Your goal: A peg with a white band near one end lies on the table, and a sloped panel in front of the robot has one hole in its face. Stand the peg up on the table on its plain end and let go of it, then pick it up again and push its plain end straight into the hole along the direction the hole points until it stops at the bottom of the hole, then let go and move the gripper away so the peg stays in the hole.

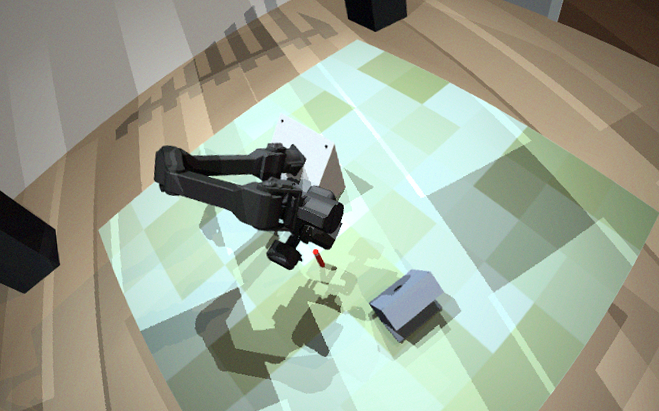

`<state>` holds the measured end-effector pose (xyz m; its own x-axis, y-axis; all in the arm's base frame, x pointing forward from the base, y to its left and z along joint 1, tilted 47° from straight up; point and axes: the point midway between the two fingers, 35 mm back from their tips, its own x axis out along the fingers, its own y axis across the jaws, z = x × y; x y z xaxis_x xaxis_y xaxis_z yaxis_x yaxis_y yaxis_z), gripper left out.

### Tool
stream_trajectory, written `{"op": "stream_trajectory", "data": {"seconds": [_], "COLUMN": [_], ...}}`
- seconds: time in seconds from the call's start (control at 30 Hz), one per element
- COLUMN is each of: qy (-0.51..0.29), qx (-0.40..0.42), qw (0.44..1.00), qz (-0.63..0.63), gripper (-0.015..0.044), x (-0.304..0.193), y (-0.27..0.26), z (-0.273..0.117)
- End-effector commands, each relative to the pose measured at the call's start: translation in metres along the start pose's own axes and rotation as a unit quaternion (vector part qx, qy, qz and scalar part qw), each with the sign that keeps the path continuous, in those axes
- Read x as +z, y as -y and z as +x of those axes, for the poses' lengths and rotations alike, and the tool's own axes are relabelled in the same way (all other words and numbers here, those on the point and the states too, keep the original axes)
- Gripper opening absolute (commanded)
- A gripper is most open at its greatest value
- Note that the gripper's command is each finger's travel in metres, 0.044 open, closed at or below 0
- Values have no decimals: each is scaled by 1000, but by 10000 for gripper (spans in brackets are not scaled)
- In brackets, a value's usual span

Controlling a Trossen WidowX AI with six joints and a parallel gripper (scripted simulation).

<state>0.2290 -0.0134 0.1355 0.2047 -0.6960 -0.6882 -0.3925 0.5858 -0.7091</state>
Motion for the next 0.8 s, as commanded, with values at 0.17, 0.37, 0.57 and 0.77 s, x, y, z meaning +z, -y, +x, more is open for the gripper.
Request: {"op": "stream_trajectory", "data": {"seconds": [0.17, 0.37, 0.57, 0.77], "qy": [-3, -3, -3, -2], "qx": [-3, -3, -2, -1], "qw": [999, 998, 998, 998], "qz": [-40, -56, -55, -55], "gripper": [440, 440, 440, 440], "x": [1, 1, 2, 3], "y": [0, 0, 0, 0], "z": [15, 20, 27, 37]}}
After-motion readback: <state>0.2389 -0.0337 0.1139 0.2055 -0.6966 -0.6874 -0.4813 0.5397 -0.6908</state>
